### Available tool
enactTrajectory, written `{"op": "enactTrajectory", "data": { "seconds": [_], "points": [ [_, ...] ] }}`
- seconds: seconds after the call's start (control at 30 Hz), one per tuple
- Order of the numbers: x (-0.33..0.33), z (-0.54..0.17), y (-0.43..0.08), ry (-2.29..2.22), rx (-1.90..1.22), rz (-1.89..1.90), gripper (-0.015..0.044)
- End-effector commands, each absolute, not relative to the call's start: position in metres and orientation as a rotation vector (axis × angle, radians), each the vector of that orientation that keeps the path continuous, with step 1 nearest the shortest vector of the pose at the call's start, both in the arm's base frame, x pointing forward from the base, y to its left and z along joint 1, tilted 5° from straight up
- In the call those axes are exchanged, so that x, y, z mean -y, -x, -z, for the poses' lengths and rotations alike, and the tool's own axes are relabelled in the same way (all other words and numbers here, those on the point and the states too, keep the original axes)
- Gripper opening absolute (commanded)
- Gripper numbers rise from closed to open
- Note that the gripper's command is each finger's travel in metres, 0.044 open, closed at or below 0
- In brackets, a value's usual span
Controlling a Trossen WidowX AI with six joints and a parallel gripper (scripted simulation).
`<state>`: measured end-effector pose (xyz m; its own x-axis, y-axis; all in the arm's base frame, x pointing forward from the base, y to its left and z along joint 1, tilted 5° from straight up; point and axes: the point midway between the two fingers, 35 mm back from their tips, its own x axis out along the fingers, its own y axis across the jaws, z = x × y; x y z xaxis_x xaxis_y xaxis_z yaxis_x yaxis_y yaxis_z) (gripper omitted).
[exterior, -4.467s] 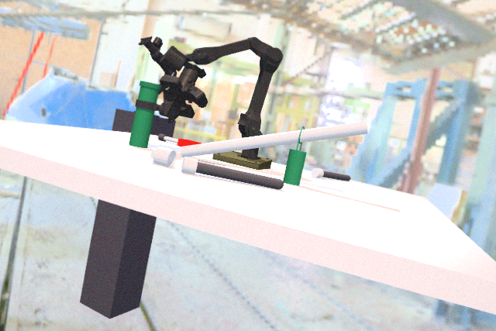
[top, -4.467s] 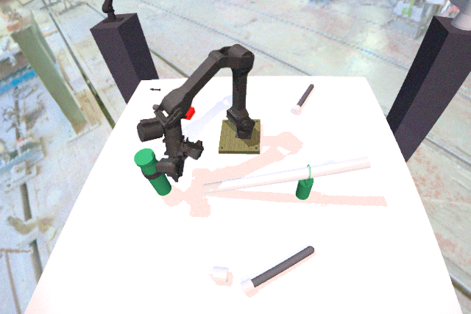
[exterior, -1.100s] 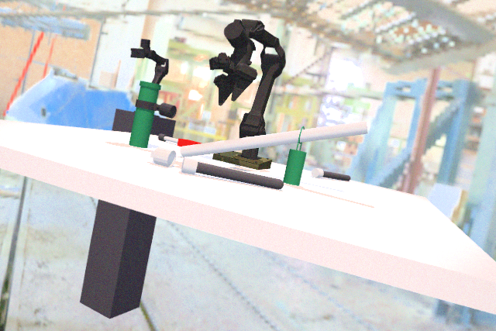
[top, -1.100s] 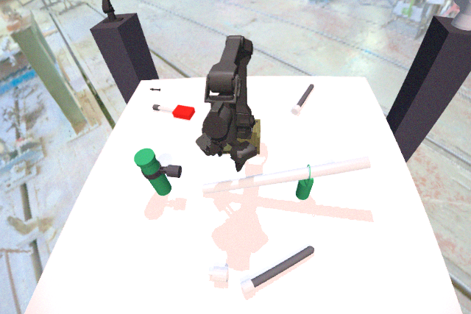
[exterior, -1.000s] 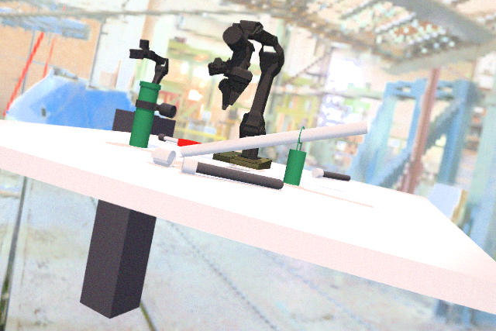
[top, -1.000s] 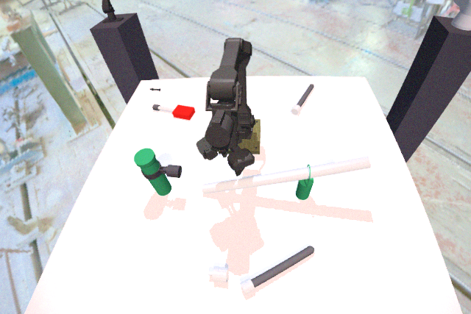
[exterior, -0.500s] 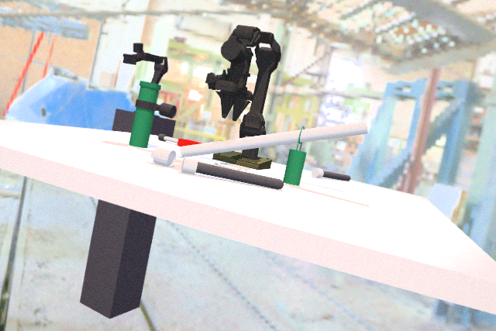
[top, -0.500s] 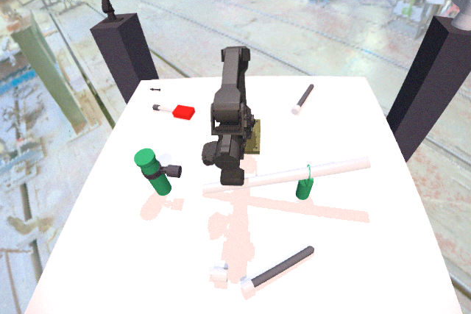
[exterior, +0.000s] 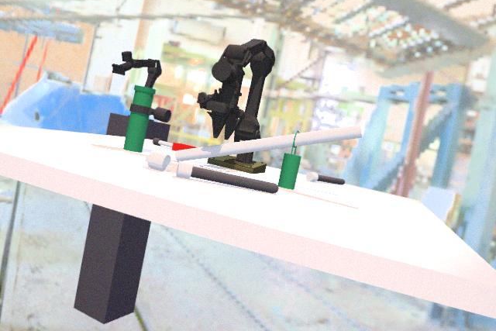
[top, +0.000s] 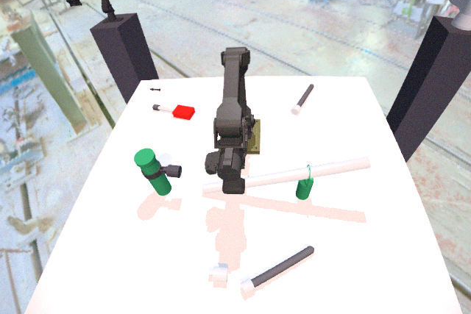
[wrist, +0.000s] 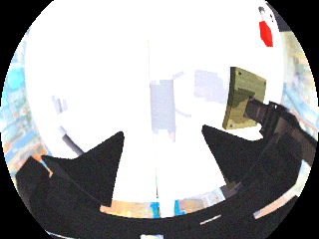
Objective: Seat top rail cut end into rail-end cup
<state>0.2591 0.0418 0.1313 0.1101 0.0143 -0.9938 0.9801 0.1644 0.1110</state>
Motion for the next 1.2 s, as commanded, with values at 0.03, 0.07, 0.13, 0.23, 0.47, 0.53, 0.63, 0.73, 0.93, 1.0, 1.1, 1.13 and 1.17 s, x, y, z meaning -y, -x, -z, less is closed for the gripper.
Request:
{"op": "enactTrajectory", "data": {
  "seconds": [0.03, 0.07, 0.13, 0.23, 0.47, 0.53, 0.63, 0.73, 0.93, 1.0, 1.1, 1.13, 1.17],
  "points": [
    [-0.041, -0.126, -0.259, -1.142, -1.201, 1.011, 0.0440],
    [-0.041, -0.125, -0.260, -1.142, -1.201, 1.011, 0.0440],
    [-0.041, -0.122, -0.260, -1.142, -1.201, 1.011, 0.0440],
    [-0.041, -0.117, -0.261, -1.142, -1.201, 1.011, 0.0440],
    [-0.042, -0.106, -0.263, -1.142, -1.201, 1.011, 0.0440],
    [-0.042, -0.103, -0.263, -1.142, -1.201, 1.011, 0.0440],
    [-0.042, -0.098, -0.264, -1.142, -1.201, 1.011, 0.0440],
    [-0.042, -0.094, -0.264, -1.142, -1.201, 1.011, 0.0440],
    [-0.042, -0.084, -0.265, -1.142, -1.201, 1.011, 0.0440],
    [-0.042, -0.081, -0.265, -1.142, -1.201, 1.012, 0.0440],
    [-0.042, -0.076, -0.265, -1.142, -1.201, 1.012, 0.0440],
    [-0.042, -0.075, -0.265, -1.142, -1.201, 1.012, 0.0440],
    [-0.042, -0.073, -0.265, -1.142, -1.201, 1.012, 0.0440]
  ]
}}
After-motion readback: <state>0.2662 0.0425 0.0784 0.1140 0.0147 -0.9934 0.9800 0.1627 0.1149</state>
